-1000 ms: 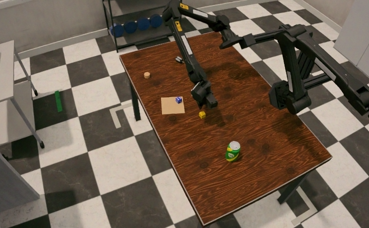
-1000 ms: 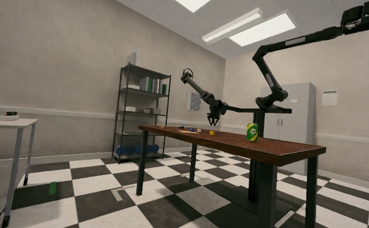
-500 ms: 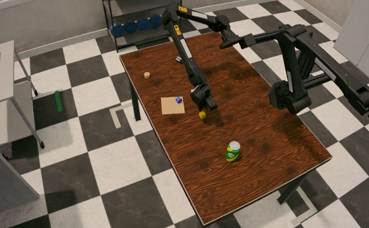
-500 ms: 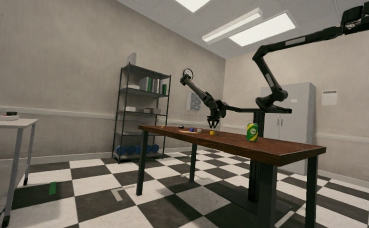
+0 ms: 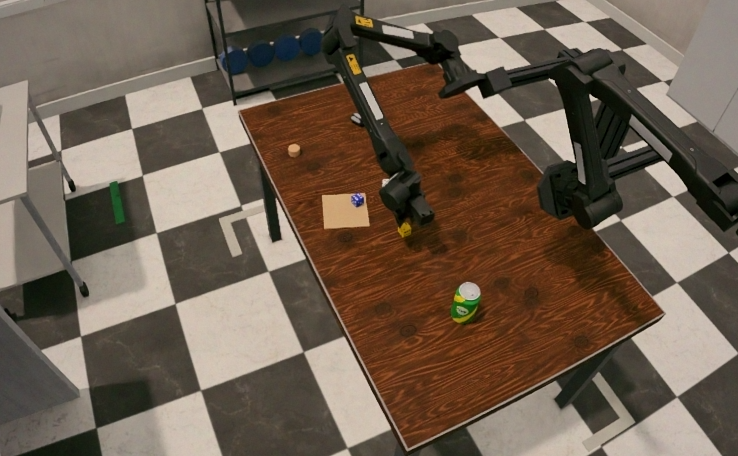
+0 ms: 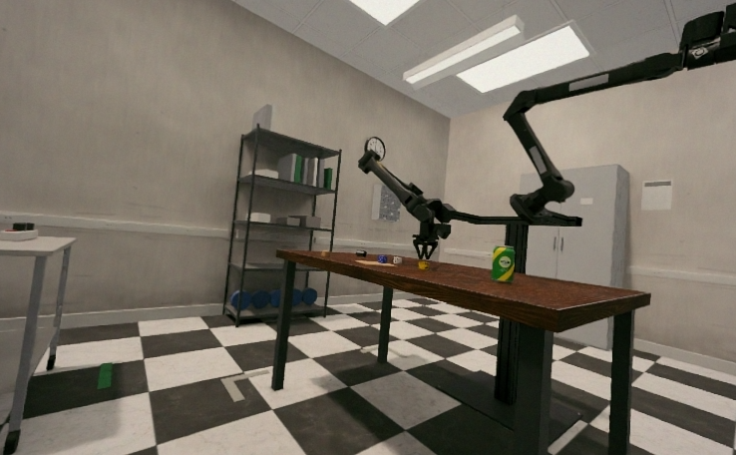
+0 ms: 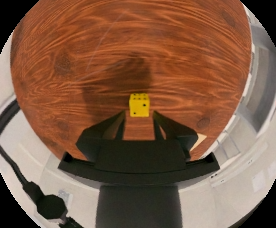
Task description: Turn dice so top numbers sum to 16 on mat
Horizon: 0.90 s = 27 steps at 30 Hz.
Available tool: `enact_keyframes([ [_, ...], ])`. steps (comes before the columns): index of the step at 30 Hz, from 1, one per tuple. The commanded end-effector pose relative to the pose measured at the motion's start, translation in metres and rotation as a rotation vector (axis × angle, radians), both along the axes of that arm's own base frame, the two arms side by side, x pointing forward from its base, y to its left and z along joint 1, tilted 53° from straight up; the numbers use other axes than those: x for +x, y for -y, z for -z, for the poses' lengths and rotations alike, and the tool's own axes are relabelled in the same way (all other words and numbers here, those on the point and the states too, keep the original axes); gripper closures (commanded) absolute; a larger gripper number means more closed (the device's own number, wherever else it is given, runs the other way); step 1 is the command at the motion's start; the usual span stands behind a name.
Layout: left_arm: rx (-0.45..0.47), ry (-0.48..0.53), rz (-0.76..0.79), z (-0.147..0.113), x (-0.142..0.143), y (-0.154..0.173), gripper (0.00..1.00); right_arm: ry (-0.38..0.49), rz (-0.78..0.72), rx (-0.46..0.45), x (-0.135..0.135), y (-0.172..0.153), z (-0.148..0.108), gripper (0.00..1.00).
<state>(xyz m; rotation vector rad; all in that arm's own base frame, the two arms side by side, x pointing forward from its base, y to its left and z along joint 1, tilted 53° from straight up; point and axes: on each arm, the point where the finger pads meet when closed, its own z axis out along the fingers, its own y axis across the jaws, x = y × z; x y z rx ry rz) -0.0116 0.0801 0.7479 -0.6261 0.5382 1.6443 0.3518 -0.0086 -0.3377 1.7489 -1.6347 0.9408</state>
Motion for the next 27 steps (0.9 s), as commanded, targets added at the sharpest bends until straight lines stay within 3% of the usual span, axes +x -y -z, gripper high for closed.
enact_keyframes([
  [1, 0.068, -0.008, -0.007, -0.023, 0.004, 0.029, 0.00, 0.003, -0.001, 0.002, 0.006, 0.002, 0.007, 0.55],
  [3, 0.068, -0.008, -0.007, -0.023, 0.004, 0.029, 0.00, 0.002, -0.037, 0.003, 0.007, -0.011, 0.006, 0.55],
  [27, 0.068, -0.008, -0.007, -0.023, 0.004, 0.029, 0.00, -0.002, -0.021, -0.001, 0.003, -0.005, 0.007, 0.55],
])
